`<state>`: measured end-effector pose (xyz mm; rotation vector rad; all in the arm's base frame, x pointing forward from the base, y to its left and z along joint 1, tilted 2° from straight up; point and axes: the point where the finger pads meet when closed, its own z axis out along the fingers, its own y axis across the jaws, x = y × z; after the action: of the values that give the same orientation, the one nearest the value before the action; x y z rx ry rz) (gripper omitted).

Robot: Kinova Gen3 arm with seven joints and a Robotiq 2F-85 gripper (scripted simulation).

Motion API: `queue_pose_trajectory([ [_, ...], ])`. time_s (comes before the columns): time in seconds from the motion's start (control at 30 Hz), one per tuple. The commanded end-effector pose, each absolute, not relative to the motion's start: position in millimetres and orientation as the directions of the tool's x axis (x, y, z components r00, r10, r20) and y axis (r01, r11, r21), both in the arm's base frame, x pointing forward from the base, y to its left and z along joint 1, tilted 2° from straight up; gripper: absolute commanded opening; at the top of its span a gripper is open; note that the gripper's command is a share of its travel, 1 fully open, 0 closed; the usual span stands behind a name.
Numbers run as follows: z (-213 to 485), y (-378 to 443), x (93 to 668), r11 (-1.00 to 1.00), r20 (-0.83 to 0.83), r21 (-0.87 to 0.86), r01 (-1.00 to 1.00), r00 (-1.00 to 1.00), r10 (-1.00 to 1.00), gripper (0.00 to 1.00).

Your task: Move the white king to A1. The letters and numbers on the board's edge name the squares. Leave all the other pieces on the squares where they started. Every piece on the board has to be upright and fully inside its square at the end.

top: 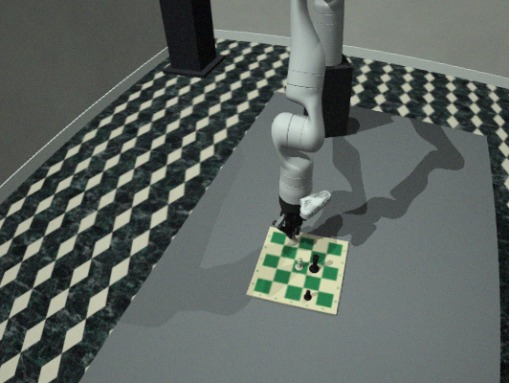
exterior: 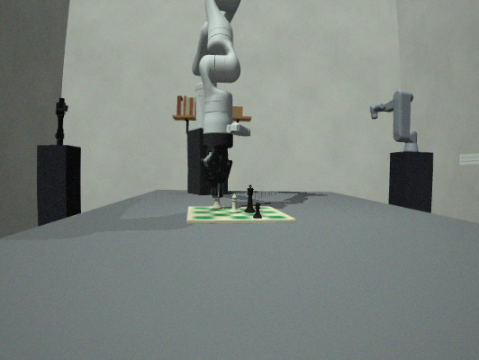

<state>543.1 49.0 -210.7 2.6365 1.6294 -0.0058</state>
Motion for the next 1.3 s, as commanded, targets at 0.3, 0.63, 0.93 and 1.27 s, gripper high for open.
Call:
queue_pose_trajectory([
  [0.3, -209.8, 49.2, 543.9, -0.447, -0.024, 0.035, 0.894, 0.447, 0.894, 0.0],
  [0.63, -195.1, 49.8, 543.6, -0.447, -0.024, 0.035, 0.894, 0.447, 0.894, 0.0],
  [0.93, -131.5, 52.2, 542.3, -0.447, -0.024, 0.035, 0.894, 0.447, 0.894, 0.0],
  [1.27, -109.9, 53.0, 541.9, -0.447, -0.024, 0.035, 0.894, 0.447, 0.894, 0.0],
])
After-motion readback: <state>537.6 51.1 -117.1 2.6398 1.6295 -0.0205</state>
